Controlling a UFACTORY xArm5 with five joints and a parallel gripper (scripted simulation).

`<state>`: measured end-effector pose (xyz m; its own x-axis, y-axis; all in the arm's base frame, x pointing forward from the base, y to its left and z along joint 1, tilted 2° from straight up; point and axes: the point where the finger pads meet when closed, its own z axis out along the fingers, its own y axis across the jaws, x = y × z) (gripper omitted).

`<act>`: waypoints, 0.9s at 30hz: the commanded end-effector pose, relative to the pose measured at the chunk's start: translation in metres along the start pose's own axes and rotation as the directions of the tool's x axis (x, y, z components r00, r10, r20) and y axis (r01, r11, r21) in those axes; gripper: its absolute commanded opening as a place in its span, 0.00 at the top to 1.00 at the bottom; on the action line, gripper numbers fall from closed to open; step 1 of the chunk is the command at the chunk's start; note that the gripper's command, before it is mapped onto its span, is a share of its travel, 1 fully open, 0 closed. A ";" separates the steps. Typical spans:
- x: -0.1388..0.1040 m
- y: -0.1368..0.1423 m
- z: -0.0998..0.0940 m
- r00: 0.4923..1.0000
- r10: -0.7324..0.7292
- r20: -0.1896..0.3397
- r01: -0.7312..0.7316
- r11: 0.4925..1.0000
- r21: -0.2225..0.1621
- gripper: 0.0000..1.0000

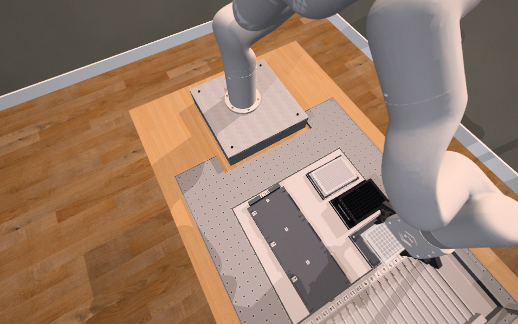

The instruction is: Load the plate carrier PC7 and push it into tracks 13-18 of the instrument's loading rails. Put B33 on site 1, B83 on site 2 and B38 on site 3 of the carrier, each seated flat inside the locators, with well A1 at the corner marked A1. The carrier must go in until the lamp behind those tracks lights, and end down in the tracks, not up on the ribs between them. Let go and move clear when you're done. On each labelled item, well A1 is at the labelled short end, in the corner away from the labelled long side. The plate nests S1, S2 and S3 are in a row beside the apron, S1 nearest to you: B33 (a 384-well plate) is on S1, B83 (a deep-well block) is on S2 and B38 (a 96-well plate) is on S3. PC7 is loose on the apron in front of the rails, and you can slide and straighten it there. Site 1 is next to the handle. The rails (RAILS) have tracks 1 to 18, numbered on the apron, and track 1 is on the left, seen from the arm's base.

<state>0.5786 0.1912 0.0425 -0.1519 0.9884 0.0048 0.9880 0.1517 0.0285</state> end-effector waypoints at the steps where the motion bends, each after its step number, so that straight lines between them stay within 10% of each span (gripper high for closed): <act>1: 0.000 0.002 -0.011 1.000 0.000 -0.001 0.000 1.000 -0.005 1.00; 27: 0.000 0.001 -0.048 1.000 0.000 -0.001 0.000 1.000 -0.005 1.00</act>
<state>0.5778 0.1909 0.0837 -0.1519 0.9884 0.0050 0.9880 0.1517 0.0298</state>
